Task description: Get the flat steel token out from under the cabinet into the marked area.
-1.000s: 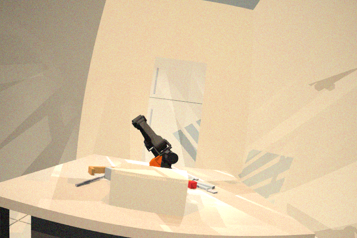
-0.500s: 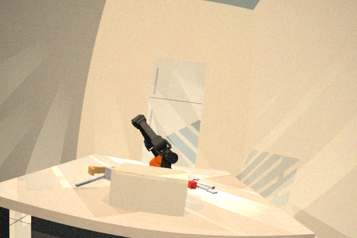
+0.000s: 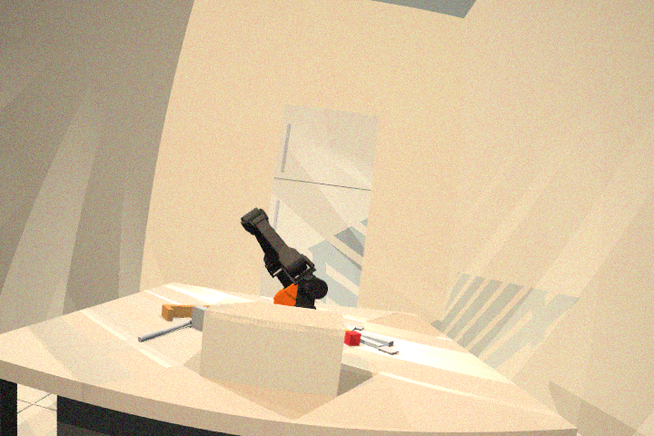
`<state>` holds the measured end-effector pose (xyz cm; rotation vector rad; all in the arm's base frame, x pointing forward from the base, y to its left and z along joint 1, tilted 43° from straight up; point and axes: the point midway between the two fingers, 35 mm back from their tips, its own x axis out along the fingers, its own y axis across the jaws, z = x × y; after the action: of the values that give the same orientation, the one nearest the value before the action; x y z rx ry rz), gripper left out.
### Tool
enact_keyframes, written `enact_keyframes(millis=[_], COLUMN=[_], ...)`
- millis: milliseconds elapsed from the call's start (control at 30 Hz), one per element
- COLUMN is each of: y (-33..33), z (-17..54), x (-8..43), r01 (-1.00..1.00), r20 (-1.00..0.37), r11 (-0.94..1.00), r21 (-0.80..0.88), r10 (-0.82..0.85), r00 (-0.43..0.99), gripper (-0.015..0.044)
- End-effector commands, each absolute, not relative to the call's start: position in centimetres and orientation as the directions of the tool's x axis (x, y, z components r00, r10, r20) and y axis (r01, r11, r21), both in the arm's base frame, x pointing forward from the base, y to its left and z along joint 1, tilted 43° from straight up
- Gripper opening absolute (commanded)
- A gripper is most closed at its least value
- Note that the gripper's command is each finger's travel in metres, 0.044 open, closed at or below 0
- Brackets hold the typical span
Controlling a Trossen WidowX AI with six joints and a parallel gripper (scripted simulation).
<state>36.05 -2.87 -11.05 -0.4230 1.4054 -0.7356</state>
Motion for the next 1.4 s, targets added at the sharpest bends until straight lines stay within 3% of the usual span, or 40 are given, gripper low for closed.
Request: enact_keyframes(millis=[0, 1367], y=[-2.8, -2.0], z=[-11.2, -12.0], x=[35.4, 30.7], r01=[0.211, 0.209], r20=[-0.730, -0.731], r11=[0.713, 0.714], r21=[-0.669, -0.668], r10=[-0.683, -0.683], r00=[-0.003, -0.005], gripper=[0.0000, 0.0000])
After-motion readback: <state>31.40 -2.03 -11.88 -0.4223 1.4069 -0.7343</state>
